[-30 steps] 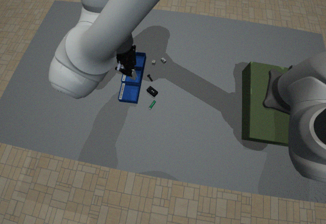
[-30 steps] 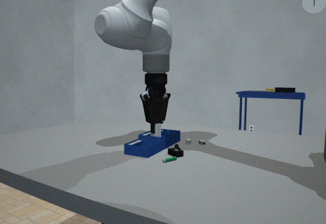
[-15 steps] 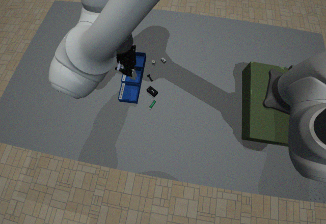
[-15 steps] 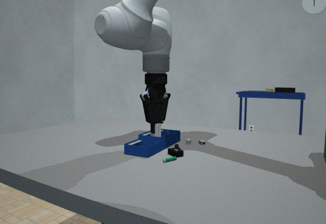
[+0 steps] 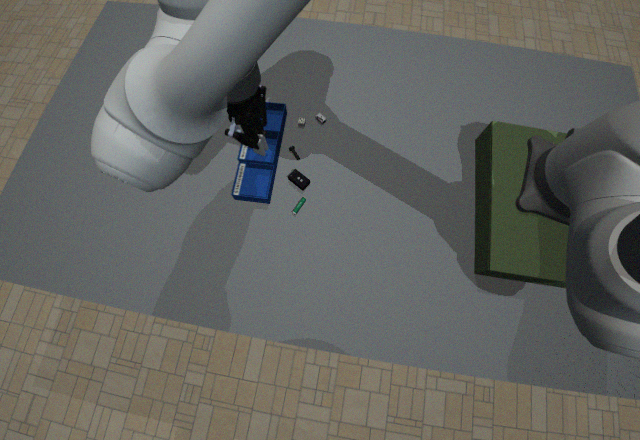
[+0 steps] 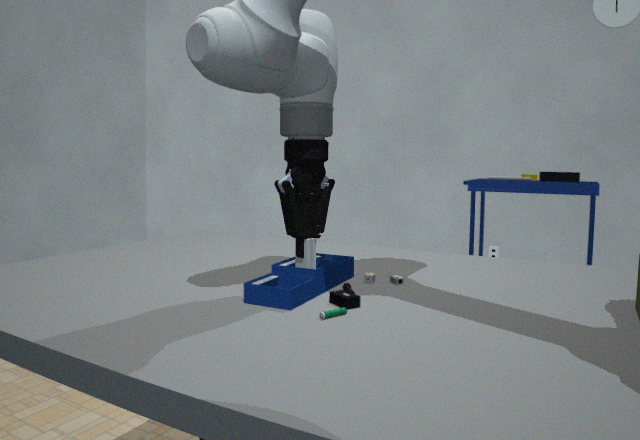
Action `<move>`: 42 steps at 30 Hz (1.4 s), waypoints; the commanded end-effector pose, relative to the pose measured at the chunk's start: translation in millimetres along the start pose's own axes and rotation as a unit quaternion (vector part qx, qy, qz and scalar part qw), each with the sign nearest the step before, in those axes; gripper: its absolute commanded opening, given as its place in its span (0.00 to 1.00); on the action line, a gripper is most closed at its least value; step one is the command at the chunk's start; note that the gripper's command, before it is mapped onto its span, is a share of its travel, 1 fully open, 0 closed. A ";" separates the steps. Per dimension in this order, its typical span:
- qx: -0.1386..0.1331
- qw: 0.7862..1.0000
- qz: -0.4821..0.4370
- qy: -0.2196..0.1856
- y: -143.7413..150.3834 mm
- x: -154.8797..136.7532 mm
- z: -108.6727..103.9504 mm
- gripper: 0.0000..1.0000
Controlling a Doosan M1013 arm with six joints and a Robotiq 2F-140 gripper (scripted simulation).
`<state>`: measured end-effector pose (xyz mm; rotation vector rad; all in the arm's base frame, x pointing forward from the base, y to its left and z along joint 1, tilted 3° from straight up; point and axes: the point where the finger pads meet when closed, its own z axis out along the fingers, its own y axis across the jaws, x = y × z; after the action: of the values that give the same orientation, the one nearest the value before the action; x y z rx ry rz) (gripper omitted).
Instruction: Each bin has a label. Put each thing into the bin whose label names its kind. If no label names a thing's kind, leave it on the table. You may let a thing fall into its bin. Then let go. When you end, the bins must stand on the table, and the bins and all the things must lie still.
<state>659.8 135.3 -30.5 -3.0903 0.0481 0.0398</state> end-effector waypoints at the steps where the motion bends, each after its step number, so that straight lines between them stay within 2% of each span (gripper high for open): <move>1: 0.000 1.000 0.000 0.000 0.0 0.0 -2.0 0.05; 17: 0.000 1.000 0.000 0.000 0.0 0.0 -23.3 0.05; 24: 0.000 1.000 0.000 0.000 0.0 0.0 -51.3 0.05; 27: 0.000 1.000 0.000 0.000 0.0 0.0 -52.0 0.05; 42: 0.000 1.000 0.000 0.000 -63.2 -15.2 -52.0 0.05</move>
<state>649.9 186.0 24.3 -3.0900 0.0477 0.0398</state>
